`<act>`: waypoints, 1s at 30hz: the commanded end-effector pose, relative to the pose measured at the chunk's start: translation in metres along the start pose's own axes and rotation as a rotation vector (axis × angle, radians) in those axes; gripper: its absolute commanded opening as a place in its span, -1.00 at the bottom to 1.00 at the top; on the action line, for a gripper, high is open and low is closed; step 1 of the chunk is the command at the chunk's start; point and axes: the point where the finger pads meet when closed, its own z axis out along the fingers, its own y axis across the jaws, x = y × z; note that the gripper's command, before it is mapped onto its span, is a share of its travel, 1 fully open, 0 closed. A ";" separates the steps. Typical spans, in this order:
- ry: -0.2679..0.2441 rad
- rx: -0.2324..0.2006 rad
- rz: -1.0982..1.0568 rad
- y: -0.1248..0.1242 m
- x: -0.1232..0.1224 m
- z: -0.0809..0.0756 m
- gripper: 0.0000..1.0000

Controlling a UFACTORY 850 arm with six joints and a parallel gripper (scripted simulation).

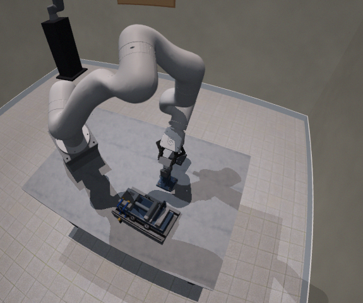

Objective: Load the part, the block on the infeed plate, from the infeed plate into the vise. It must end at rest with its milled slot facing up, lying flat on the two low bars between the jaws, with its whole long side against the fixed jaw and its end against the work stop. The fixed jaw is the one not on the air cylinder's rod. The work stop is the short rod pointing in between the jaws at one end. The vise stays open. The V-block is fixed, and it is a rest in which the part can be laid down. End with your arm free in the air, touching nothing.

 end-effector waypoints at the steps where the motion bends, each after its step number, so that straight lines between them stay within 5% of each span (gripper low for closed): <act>1: 0.001 -0.001 0.001 0.001 0.002 0.002 -1.00; 30: 0.001 -0.001 0.001 0.001 0.023 0.023 -1.00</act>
